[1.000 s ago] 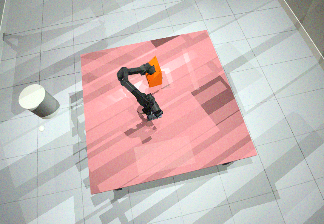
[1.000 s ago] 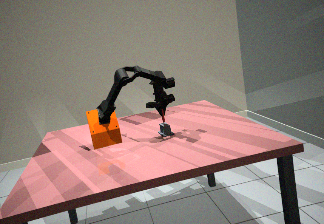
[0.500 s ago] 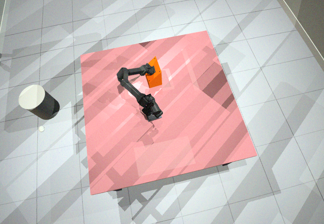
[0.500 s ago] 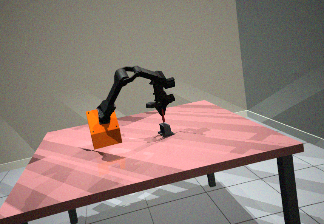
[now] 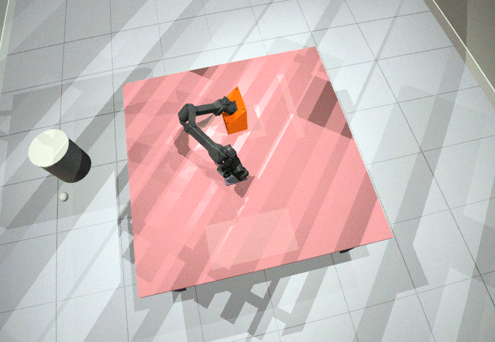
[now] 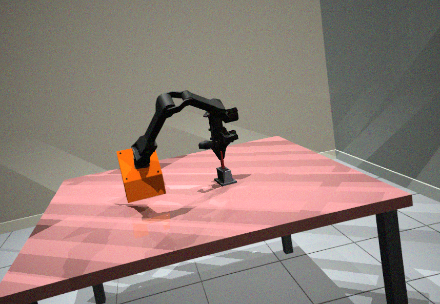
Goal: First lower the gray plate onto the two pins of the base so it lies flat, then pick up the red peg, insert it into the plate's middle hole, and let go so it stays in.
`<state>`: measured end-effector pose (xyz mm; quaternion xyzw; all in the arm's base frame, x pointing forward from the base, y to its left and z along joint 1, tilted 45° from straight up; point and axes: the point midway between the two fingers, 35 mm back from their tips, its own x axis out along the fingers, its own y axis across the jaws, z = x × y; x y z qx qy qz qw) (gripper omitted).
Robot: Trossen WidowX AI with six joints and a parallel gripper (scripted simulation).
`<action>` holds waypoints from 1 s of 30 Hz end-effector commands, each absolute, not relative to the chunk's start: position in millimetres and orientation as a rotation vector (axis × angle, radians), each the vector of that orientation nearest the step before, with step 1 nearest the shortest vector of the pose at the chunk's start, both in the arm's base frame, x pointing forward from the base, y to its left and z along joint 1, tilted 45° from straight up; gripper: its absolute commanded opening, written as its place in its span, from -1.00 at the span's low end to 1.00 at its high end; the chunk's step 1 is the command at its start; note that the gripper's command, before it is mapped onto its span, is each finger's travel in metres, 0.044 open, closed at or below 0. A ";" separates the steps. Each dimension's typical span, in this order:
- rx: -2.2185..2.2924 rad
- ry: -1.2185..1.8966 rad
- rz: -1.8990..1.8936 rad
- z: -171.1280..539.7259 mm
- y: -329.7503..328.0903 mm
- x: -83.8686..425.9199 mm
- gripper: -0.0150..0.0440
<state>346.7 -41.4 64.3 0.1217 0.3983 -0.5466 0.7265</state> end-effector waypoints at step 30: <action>0.266 0.880 -1.208 60.0 -45.5 347.1 -0.49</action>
